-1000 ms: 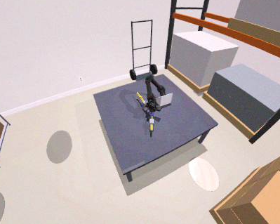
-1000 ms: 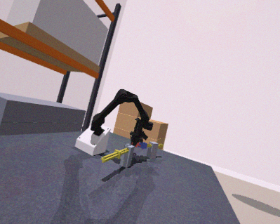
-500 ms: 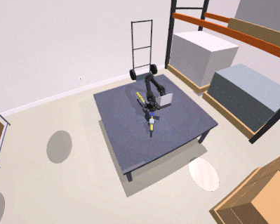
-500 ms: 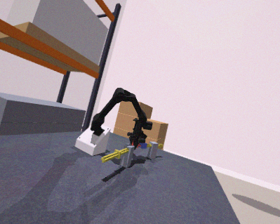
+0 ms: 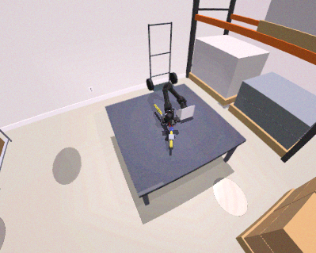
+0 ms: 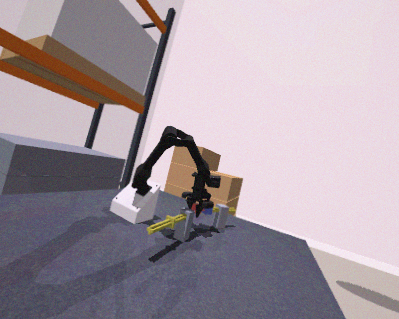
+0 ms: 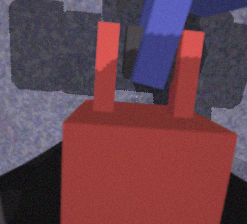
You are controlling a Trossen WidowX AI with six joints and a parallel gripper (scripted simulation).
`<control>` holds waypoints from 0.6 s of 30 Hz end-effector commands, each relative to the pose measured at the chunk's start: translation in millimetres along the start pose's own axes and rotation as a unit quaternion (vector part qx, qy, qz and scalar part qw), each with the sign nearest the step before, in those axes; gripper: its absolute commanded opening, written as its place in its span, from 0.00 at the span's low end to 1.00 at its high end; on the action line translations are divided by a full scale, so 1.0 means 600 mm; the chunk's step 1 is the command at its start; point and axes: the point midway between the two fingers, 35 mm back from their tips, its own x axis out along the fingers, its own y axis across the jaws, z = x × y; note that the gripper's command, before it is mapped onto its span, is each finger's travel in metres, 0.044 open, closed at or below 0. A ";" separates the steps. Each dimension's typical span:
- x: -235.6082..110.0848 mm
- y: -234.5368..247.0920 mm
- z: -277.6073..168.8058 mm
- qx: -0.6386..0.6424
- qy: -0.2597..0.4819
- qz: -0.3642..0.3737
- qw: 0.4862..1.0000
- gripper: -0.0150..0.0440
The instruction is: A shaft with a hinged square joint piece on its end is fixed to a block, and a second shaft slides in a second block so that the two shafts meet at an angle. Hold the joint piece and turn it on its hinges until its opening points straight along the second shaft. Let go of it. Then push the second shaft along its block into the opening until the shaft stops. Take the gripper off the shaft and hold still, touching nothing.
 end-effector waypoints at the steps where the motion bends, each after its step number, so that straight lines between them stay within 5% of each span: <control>1: 0.002 -0.005 0.000 -0.033 -0.013 0.004 0.999 0.25; 18: 0.013 -0.028 0.004 -0.175 -0.068 0.027 0.982 0.25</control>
